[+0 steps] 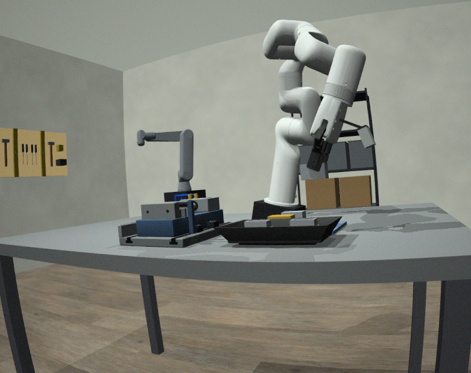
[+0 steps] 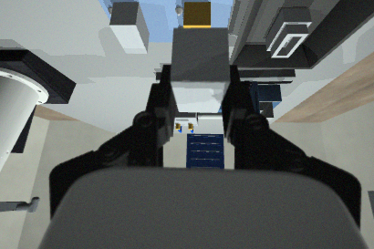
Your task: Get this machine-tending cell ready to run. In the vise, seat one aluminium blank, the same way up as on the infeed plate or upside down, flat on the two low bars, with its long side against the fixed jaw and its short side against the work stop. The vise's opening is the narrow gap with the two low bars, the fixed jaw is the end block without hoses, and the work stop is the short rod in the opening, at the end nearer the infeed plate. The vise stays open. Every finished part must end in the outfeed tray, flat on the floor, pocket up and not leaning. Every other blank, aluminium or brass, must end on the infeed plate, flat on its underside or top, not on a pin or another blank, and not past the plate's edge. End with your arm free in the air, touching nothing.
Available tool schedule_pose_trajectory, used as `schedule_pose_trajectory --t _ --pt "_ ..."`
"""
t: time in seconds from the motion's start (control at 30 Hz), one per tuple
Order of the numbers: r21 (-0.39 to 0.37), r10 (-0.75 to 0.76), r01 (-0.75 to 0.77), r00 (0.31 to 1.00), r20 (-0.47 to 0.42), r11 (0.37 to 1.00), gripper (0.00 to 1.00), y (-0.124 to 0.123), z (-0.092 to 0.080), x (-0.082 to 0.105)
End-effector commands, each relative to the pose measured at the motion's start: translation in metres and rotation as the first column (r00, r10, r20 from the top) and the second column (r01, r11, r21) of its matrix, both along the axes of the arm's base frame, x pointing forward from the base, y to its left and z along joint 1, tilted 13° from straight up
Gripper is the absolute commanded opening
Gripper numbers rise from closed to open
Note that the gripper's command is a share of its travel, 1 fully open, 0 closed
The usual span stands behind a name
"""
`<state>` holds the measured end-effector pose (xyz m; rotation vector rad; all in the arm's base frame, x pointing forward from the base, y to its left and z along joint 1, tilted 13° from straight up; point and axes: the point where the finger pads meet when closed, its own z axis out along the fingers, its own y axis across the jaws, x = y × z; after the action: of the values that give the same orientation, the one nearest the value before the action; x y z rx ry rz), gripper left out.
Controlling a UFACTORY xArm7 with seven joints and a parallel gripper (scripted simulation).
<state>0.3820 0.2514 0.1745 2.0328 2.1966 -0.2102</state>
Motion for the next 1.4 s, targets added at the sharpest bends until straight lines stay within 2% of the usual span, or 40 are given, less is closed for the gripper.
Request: schedule_pose_trajectory --t 0.0,0.73,1.37 --pt "0.002 -0.001 0.001 1.000 0.003 1.000 0.00 0.000 0.001 0.001" --pt "0.002 -0.001 0.001 1.000 0.003 1.000 0.00 0.001 -0.001 0.001" --pt "0.002 -0.001 0.001 1.000 0.003 1.000 0.00 0.005 -0.018 0.001"
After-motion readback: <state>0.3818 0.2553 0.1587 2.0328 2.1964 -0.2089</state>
